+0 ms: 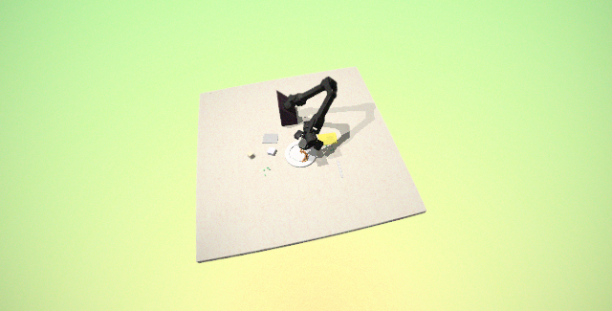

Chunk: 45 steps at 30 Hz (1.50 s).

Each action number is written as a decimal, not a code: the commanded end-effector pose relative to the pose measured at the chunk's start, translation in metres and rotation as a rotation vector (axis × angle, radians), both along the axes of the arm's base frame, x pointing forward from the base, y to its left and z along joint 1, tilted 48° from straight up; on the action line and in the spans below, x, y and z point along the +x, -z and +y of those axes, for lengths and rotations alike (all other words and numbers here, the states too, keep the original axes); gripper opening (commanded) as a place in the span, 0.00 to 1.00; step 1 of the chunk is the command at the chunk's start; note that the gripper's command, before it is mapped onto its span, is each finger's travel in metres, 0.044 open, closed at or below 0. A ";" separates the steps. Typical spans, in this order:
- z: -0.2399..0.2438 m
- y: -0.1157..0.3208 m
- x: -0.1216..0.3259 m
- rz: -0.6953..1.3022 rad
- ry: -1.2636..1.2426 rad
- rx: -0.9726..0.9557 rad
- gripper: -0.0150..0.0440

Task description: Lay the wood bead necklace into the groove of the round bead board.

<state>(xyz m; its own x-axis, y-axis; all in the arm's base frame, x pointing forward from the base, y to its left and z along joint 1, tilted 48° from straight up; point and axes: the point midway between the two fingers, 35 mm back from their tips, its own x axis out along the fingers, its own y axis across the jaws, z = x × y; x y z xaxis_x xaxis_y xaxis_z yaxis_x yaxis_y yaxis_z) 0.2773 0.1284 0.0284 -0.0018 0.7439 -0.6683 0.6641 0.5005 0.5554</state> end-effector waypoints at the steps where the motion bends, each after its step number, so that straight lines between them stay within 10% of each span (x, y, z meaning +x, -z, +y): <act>1: 0.001 -0.001 0.000 0.005 0.006 0.000 0.25; 8: 0.007 0.004 0.000 0.005 0.006 0.000 0.25; 25: 0.004 0.001 0.000 0.005 0.004 0.000 1.00; 45: 0.001 -0.002 0.000 0.005 0.006 0.000 1.00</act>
